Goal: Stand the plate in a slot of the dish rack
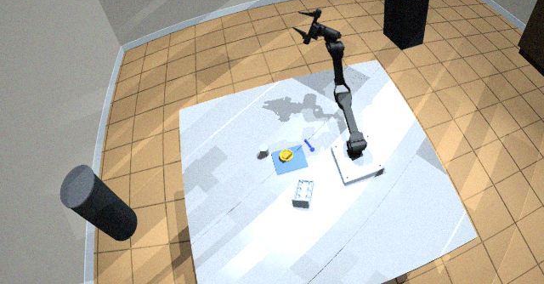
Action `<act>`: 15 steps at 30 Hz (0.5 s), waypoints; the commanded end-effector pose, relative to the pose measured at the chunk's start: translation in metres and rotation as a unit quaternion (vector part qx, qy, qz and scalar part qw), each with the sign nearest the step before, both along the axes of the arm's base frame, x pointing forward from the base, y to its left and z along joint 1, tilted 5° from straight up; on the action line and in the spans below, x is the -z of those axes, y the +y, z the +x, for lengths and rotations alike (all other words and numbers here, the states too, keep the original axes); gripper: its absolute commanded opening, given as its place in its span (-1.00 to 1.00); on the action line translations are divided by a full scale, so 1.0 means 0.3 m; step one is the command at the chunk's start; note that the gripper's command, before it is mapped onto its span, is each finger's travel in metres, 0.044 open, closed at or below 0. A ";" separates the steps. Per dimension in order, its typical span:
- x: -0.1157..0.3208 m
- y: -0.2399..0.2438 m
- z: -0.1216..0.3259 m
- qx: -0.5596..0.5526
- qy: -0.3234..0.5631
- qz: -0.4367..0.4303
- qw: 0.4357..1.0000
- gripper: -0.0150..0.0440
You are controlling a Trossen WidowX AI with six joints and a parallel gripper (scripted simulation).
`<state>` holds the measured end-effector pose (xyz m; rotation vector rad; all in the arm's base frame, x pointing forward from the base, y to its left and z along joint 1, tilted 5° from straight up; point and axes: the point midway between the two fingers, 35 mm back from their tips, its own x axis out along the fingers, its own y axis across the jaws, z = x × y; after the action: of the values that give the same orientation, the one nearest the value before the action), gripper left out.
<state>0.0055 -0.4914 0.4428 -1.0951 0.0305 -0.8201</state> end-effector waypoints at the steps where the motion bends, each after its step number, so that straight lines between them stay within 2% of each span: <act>1: -0.004 0.003 0.000 0.000 0.000 -0.002 1.000 0.86; 7: -0.122 0.098 0.014 0.012 0.004 -0.061 0.998 0.86; 15: -0.257 0.218 -0.043 0.069 0.036 -0.162 0.984 0.86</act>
<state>0.0019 -0.4405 0.5043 -1.3504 0.0151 -0.8894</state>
